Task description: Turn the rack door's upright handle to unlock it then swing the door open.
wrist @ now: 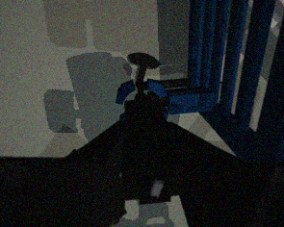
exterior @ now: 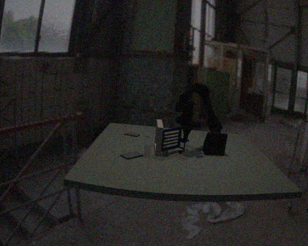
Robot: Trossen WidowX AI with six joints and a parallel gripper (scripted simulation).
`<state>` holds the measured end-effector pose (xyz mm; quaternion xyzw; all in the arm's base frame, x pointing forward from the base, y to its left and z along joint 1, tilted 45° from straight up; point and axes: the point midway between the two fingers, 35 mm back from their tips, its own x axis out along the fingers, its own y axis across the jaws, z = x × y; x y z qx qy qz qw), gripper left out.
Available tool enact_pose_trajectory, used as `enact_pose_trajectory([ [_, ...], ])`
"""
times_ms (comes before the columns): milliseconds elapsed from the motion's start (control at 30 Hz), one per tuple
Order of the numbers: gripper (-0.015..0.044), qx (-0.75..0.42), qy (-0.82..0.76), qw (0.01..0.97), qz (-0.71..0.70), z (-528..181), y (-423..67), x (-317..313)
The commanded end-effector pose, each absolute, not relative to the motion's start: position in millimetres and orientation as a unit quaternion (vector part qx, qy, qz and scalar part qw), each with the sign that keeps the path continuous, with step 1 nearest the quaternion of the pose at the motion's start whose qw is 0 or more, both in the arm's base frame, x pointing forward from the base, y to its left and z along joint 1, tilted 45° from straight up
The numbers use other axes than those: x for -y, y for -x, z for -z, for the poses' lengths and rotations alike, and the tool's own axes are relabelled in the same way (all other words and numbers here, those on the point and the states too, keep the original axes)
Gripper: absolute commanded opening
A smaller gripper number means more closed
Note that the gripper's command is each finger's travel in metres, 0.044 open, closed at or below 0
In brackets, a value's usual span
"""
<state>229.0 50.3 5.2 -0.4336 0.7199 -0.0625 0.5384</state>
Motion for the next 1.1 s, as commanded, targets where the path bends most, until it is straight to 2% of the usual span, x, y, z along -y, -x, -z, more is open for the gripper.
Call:
enact_pose_trajectory([
  [0,0.0020,-0.715,0.412,0.557,0.090,0.7,-226.3,-56.8],
  [1067,0.0020,-0.673,0.266,0.640,0.257,54.6,-215.9,-114.8],
])
